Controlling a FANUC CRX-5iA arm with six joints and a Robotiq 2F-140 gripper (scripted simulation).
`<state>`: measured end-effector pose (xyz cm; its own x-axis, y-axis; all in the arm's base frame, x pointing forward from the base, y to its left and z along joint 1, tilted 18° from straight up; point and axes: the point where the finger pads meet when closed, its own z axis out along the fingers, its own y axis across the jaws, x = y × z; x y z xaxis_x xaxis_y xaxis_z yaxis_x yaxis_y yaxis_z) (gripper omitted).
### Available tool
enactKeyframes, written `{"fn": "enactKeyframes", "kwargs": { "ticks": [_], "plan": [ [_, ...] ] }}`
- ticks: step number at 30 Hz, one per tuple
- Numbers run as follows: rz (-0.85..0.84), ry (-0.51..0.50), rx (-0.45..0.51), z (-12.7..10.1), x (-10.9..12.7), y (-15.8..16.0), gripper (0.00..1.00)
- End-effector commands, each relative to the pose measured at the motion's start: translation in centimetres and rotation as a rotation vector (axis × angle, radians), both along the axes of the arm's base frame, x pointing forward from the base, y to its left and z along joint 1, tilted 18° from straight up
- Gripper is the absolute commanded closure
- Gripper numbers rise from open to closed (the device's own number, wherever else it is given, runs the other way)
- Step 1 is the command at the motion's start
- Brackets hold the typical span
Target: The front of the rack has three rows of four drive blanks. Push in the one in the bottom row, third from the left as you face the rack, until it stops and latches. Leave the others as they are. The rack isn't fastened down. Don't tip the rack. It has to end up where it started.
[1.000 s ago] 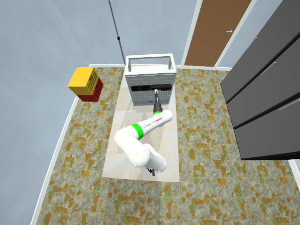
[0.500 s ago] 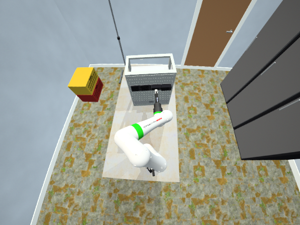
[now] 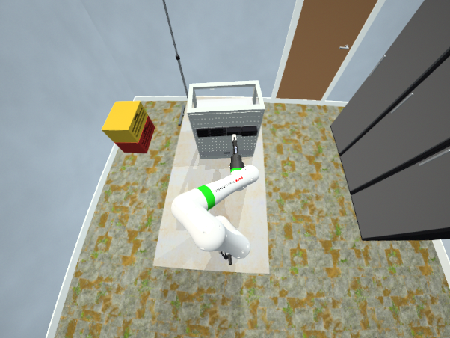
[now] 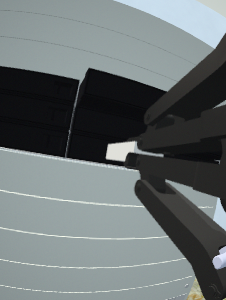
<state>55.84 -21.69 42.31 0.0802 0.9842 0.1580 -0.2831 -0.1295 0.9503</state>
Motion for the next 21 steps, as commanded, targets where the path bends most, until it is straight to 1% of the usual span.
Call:
{"fn": "enactKeyframes", "kwargs": {
  "ticks": [1,5,8,11,19,21],
  "plan": [
    [0.000,-0.001,-0.001,0.1,0.0,0.0,0.90],
    [0.000,-0.001,-0.001,0.1,0.0,0.0,0.90],
    [0.000,-0.001,-0.001,-0.1,-0.5,0.0,0.90],
    [0.000,-0.001,-0.001,-0.4,-1.8,0.2,0.90],
    [0.000,-0.001,-0.001,-1.6,-6.2,0.8,0.90],
    [0.000,-0.001,-0.001,-1.6,-6.2,0.8,0.90]
  ]
}}
